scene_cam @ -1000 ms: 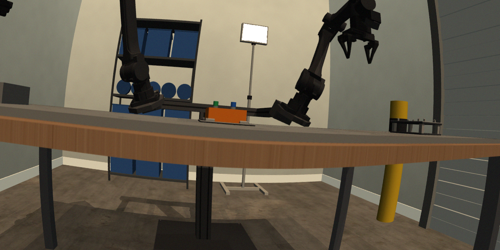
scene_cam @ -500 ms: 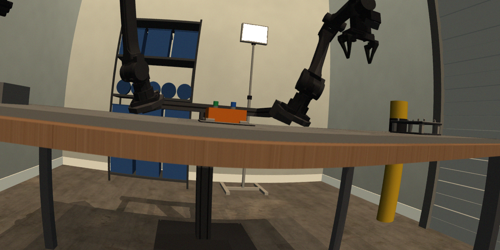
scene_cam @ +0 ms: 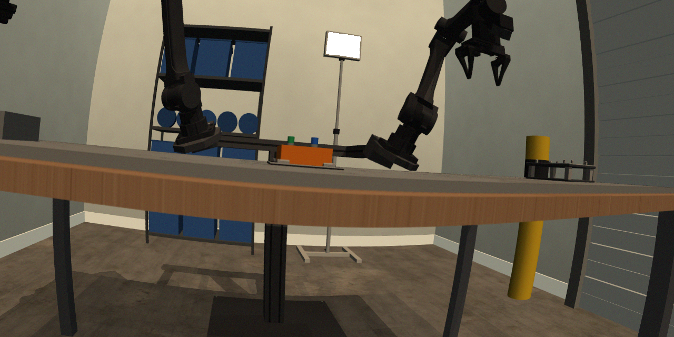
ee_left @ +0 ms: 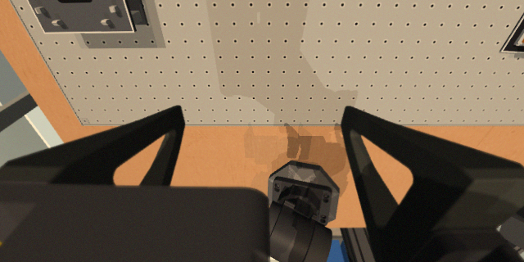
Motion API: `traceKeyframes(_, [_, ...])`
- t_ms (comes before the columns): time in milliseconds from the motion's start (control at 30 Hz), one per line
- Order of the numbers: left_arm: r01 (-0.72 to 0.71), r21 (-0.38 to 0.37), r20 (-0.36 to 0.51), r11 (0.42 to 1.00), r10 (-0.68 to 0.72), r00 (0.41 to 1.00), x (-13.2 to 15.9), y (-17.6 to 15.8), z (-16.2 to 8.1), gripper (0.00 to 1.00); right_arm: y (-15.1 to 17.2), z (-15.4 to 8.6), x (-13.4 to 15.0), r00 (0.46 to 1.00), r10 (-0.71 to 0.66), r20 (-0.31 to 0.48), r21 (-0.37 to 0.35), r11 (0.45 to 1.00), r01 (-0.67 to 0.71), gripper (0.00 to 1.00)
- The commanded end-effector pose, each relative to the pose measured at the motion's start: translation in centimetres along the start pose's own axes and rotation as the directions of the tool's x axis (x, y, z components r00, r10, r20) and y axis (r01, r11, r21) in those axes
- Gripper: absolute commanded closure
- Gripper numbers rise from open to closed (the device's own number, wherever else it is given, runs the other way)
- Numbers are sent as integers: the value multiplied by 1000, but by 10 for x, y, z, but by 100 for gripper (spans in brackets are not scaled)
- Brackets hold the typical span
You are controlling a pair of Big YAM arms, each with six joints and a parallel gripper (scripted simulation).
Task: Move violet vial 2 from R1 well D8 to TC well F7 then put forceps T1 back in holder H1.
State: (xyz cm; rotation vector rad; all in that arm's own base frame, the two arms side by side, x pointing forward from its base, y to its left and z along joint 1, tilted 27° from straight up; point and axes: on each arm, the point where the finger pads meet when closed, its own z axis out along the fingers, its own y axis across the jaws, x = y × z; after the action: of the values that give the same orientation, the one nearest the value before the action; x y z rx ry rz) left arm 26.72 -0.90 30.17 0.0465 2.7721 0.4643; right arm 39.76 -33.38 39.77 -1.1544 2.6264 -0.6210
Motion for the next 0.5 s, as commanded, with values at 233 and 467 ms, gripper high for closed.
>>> traceKeyframes(233, [17,5,29,1000,-17,999,-9,2,-10,0,-4,15,5,1000,-3,-8,-11,1000,3,93])
traceKeyframes(467, [17,5,29,1000,-17,999,-9,2,-10,0,-5,17,5,1000,-3,-7,-6,1000,3,93])
